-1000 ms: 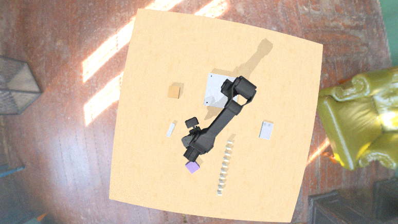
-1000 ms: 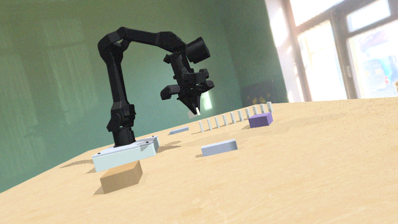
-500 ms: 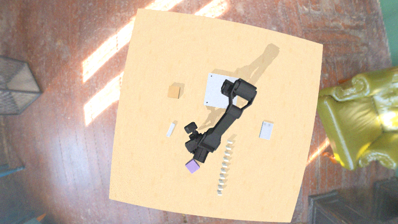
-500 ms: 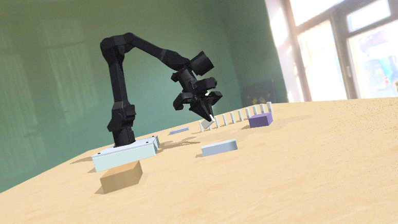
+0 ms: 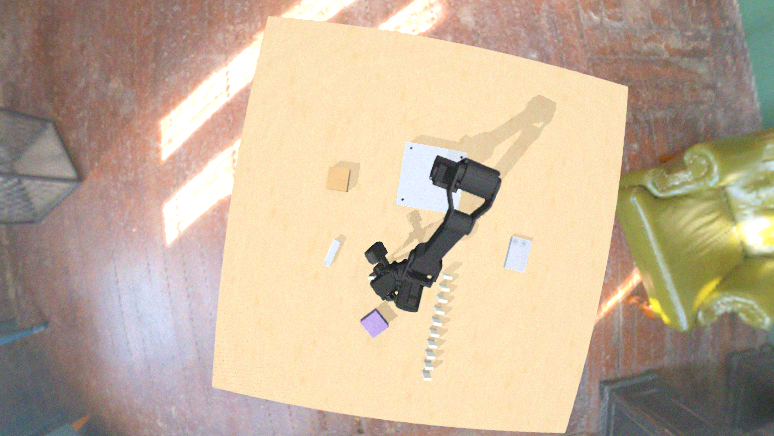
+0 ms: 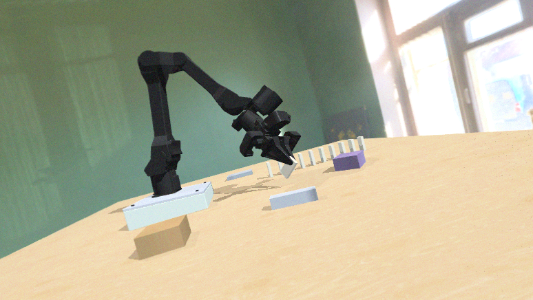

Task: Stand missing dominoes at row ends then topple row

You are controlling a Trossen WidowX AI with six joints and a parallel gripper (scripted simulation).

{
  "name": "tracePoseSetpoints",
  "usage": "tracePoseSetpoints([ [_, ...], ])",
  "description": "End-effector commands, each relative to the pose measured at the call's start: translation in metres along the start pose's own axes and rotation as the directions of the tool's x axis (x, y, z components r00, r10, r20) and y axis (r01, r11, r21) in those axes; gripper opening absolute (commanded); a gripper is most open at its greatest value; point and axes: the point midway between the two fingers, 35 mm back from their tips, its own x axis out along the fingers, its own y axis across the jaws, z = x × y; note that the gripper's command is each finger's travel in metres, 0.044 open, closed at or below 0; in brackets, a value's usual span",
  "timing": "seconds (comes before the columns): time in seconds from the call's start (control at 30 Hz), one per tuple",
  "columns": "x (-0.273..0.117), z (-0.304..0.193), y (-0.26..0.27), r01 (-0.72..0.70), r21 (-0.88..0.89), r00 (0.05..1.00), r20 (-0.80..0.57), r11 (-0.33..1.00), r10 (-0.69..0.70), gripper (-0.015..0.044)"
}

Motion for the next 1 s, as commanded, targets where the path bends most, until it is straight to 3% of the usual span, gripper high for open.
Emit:
tracePoseSetpoints([
  [0.0, 0.000, -0.004, 0.003, 0.013, -0.014, 0.997, 0.073, 1.000, -0.012, 0.0025],
  [0.97, -0.049, -0.026, -0.013, 0.051, 0.121, 0.852, 0.513, 0.991, -0.106, 0.0025],
])
